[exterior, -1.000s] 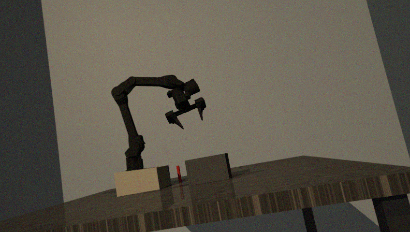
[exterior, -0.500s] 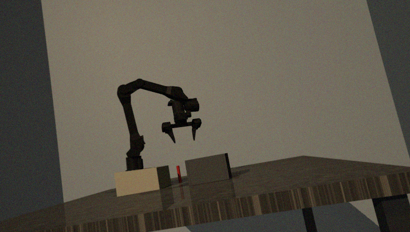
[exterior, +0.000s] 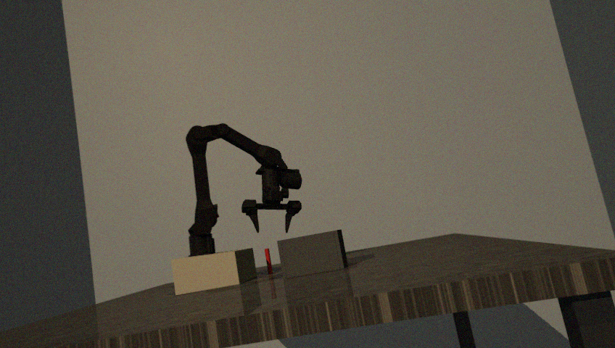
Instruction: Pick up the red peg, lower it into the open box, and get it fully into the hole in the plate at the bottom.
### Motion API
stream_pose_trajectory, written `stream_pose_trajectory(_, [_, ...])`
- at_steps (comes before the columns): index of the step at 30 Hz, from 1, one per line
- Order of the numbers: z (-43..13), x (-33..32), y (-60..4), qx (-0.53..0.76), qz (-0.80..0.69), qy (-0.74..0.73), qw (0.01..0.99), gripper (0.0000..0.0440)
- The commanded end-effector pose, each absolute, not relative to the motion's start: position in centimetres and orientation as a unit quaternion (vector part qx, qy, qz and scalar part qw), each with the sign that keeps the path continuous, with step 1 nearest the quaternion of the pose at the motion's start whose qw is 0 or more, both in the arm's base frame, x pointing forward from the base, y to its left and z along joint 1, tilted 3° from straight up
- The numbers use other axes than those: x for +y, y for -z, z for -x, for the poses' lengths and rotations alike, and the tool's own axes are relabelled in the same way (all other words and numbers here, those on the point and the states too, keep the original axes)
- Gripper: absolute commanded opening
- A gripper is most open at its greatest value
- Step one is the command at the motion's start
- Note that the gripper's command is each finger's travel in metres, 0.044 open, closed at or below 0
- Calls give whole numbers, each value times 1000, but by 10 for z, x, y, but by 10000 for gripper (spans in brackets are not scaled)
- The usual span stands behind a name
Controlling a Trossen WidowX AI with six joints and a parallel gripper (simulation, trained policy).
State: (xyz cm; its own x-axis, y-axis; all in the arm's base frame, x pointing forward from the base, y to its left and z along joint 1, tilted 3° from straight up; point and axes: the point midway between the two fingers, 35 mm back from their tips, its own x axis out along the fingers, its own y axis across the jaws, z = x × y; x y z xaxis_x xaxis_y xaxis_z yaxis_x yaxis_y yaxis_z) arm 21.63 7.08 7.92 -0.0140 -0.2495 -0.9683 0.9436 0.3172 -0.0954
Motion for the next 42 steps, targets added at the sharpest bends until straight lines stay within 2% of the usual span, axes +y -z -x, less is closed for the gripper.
stream_pose_trajectory(1, [-213, 74, -64, 532, -327, 482, 614, 440])
stream_pose_trajectory(16, [-209, 95, -1, 542, -333, 437, 636, 439])
stream_pose_trajectory(19, [-205, 98, 7, 546, -330, 430, 638, 426])
stream_pose_trajectory(25, [-195, 101, 18, 560, -324, 426, 633, 313])
stream_pose_trajectory(37, [-192, 105, 19, 602, -319, 406, 609, 4])
stream_pose_trajectory(42, [-199, 99, 6, 588, -308, 394, 635, 0])
